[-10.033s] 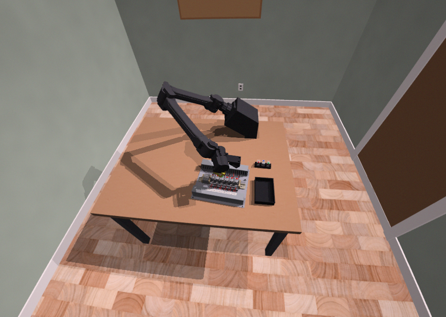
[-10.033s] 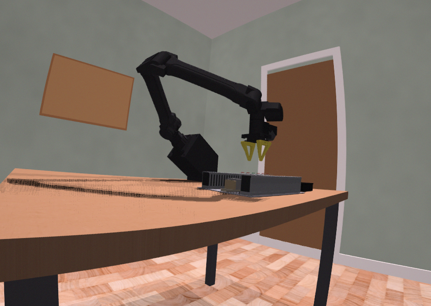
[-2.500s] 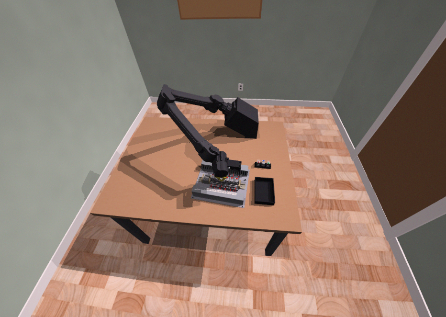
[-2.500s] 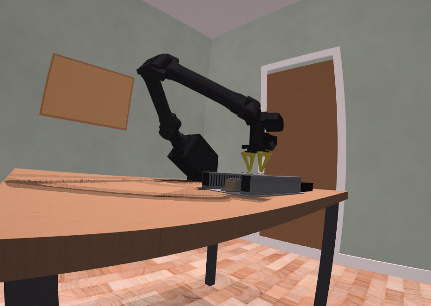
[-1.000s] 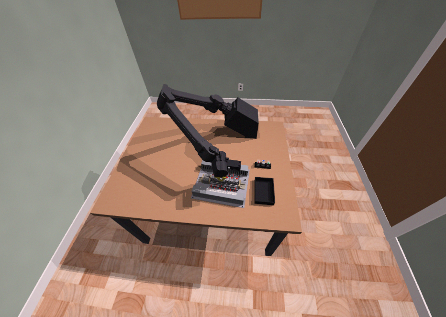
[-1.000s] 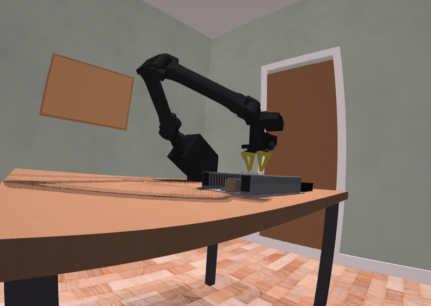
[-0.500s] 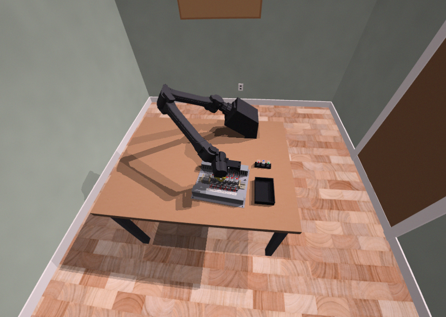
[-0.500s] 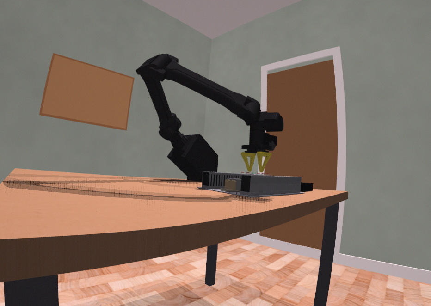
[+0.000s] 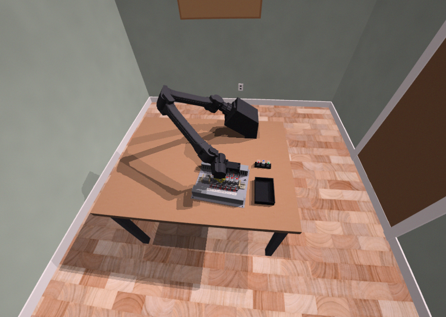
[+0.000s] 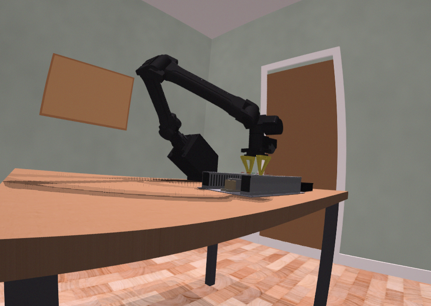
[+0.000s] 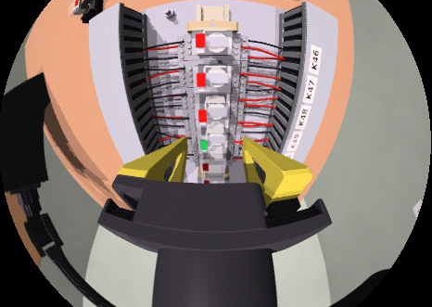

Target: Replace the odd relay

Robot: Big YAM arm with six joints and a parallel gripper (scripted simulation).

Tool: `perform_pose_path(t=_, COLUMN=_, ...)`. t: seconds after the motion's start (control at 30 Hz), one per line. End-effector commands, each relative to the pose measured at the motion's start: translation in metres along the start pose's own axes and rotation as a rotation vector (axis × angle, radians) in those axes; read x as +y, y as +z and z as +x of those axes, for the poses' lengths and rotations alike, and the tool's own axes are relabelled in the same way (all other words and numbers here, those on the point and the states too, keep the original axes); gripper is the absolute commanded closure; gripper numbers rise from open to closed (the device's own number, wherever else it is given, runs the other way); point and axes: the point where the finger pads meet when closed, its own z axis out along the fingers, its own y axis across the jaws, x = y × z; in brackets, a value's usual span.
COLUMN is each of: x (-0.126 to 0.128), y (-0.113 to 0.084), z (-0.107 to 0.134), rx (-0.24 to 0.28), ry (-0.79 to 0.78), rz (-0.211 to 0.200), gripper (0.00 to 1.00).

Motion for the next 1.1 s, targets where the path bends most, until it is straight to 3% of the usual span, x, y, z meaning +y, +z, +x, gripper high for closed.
perform_pose_path(t=0.0, x=0.001, y=0.014, z=0.002, rx=0.004, ry=-0.005, rz=-0.017, gripper=0.41)
perform_pose_path(t=0.43, x=0.001, y=0.027, z=0.002, rx=0.003, ry=-0.005, rz=-0.017, gripper=0.41)
perform_pose_path(t=1.07, x=0.003, y=0.030, z=0.002, rx=0.004, ry=-0.008, rz=-0.021, gripper=0.41)
